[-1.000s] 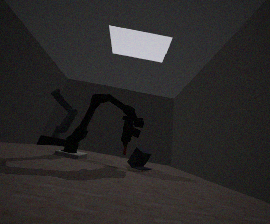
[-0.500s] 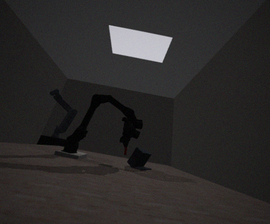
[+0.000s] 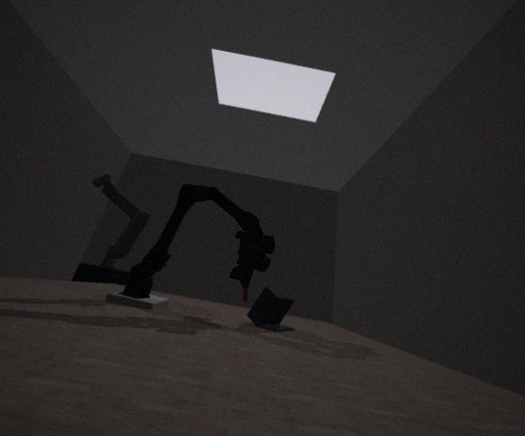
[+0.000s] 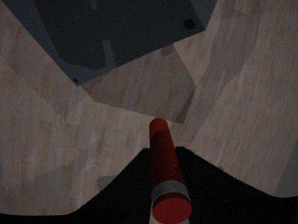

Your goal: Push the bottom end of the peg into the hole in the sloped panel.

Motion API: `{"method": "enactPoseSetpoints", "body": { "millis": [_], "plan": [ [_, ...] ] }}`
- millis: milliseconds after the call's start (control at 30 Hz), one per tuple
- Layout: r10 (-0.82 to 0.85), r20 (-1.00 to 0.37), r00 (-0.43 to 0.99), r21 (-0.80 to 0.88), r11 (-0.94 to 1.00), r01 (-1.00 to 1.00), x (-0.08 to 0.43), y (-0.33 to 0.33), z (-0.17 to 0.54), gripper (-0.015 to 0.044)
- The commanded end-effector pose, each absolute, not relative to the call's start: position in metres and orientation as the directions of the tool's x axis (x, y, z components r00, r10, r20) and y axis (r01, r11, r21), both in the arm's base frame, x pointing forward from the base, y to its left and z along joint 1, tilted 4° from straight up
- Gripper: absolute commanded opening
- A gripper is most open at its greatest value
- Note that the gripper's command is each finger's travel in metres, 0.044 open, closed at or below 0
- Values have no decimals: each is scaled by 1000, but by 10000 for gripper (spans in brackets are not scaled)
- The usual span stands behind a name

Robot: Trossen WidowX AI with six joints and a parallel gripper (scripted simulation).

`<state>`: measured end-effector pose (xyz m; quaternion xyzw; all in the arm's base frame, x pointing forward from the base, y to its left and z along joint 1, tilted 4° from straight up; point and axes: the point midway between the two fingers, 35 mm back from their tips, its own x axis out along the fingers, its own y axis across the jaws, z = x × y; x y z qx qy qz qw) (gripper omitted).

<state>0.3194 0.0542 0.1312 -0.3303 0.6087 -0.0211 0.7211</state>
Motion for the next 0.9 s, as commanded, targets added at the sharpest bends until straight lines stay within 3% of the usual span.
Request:
{"method": "enactPoseSetpoints", "body": {
  "millis": [0,867],
  "plan": [
    [-445,-854,269,-519,757,-397,319,58,129,0],
    [-492,-788,370,-614,583,-533,316,85,128,0]
  ]
}}
